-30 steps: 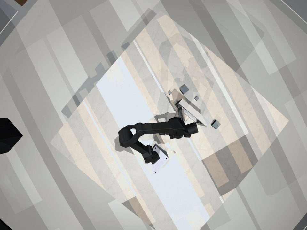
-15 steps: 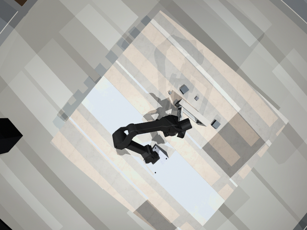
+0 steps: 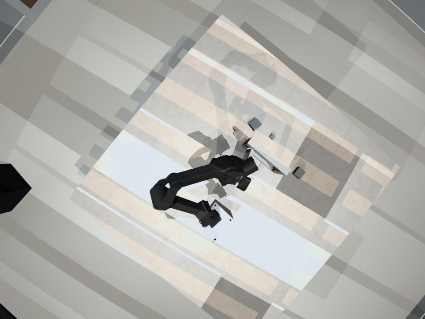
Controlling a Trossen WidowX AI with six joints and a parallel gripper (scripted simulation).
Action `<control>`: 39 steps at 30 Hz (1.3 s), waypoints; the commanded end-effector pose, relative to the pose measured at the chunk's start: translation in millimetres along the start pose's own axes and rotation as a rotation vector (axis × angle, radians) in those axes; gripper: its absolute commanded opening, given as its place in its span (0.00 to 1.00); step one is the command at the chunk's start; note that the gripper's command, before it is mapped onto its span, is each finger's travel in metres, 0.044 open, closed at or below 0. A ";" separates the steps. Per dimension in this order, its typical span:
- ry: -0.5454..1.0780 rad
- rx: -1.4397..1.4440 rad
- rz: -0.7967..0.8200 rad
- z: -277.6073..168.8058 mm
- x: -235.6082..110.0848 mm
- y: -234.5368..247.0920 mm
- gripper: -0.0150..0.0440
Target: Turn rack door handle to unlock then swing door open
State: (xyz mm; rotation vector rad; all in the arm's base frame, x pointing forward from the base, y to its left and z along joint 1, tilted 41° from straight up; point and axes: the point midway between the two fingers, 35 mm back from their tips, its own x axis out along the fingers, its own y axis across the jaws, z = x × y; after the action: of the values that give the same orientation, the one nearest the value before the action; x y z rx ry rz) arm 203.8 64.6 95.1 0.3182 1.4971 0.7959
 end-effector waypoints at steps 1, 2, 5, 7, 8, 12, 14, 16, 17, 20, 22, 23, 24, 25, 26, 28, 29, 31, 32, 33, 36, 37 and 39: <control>-0.006 0.049 0.003 2.6 -0.5 7.4 0.28; -0.006 0.062 0.003 3.1 -0.5 9.3 0.28; -0.006 0.103 0.004 4.7 -0.6 15.1 0.28; -0.006 0.129 0.004 5.9 -0.6 18.9 0.28; -0.006 0.142 0.004 6.5 -0.6 20.8 0.28; -0.007 0.195 0.005 9.3 -0.7 28.3 0.28; -0.007 0.222 0.005 10.9 -0.7 31.9 0.28; -0.007 0.248 0.005 12.5 -0.8 35.6 0.28; -0.007 0.261 0.005 13.4 -0.8 37.4 0.28; -0.007 0.297 0.006 15.8 -0.9 42.4 0.28; -0.007 0.320 0.006 17.2 -0.9 45.7 0.28; -0.007 0.329 0.007 17.7 -0.9 47.0 0.28; -0.007 0.334 0.007 18.1 -0.9 47.7 0.28; -0.007 0.336 0.007 18.2 -0.9 48.1 0.28; -0.007 0.336 0.007 18.2 -0.9 48.1 0.28; -0.007 0.336 0.007 18.2 -0.9 48.1 0.28; -0.007 0.336 0.007 18.2 -0.9 48.1 0.28; -0.007 0.336 0.007 18.2 -0.9 48.1 0.28; -0.007 0.336 0.007 18.2 -0.9 48.1 0.28; -0.007 0.336 0.007 18.2 -0.9 48.1 0.28; -0.007 0.336 0.007 18.2 -0.9 48.1 0.33; -0.007 0.336 0.007 18.2 -0.9 48.1 0.37; -0.007 0.336 0.007 18.2 -0.9 48.1 0.46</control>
State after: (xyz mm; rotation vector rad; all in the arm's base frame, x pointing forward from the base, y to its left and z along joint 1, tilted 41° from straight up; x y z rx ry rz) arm 208.0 102.8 127.5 0.5669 1.6237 0.5475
